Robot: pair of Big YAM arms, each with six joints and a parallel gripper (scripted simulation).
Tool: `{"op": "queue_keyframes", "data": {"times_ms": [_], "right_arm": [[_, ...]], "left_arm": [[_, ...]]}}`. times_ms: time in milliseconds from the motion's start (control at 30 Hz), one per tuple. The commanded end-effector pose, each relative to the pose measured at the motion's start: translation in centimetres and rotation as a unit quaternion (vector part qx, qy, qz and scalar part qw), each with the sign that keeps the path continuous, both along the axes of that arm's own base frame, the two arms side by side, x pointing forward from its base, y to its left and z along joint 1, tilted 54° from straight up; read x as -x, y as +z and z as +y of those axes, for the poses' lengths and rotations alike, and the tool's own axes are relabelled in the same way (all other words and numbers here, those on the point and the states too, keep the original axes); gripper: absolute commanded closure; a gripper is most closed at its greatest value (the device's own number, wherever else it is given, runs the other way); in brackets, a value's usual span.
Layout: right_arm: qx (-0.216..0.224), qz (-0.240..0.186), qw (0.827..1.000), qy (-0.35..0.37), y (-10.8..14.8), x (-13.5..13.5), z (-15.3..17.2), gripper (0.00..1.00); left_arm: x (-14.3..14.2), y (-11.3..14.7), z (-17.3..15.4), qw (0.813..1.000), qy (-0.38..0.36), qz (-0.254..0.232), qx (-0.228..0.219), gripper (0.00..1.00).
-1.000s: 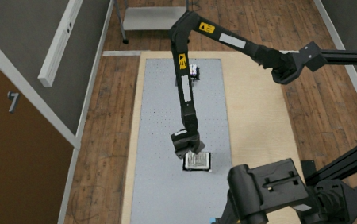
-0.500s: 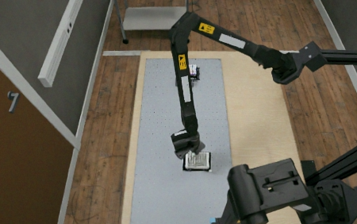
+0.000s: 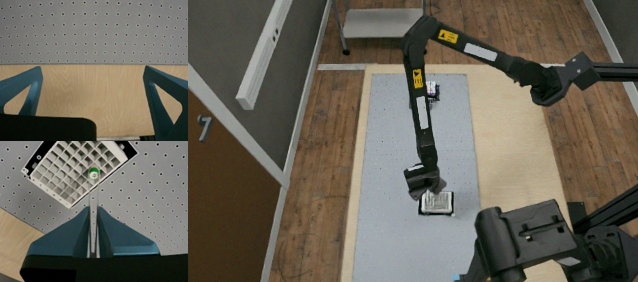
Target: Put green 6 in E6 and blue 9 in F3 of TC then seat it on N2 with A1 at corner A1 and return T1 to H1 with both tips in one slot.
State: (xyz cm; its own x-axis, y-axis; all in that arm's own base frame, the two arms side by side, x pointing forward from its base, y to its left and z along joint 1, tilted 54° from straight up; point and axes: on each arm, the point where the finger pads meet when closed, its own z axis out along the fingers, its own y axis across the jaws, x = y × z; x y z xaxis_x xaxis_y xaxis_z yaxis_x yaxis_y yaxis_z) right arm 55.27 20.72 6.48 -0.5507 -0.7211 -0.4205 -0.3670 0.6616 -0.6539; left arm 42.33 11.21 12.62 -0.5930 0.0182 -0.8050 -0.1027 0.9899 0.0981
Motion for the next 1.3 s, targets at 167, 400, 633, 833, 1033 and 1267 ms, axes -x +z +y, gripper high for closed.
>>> {"op": "queue_keyframes", "data": {"times_ms": [167, 400, 633, 833, 1033, 1267], "right_arm": [[0.006, 0.007, 1.0, -0.004, -1.3, -0.9, -0.8, 0.91], [0.007, 0.007, 1.0, -0.004, -1.4, -1.0, -0.8, 0.91], [0.006, 0.014, 1.0, 0.002, -1.3, 0.9, 0.4, 0.91], [0.006, 0.014, 1.0, -0.001, -1.4, 0.5, 0.1, 0.91], [0.006, 0.014, 1.0, -0.001, -1.4, 0.5, 0.1, 0.91], [0.006, 0.014, 1.0, -0.001, -1.4, 0.5, 0.1, 0.91]], "left_arm": [[0.0, 0.0, 0.0, 1.0, -0.002, -0.001, -0.002, 0.0], [0.0, 0.0, 0.0, 1.0, -0.002, -0.001, -0.002, 0.0], [0.0, 0.0, 0.0, 1.0, -0.002, -0.001, -0.002, 0.0], [0.0, 0.0, 0.0, 1.0, -0.002, -0.001, -0.002, 0.0], [0.0, 0.0, 0.0, 1.0, -0.002, -0.001, -0.002, 0.0], [0.0, 0.0, 0.0, 1.0, -0.002, -0.001, -0.002, 0.0]]}}
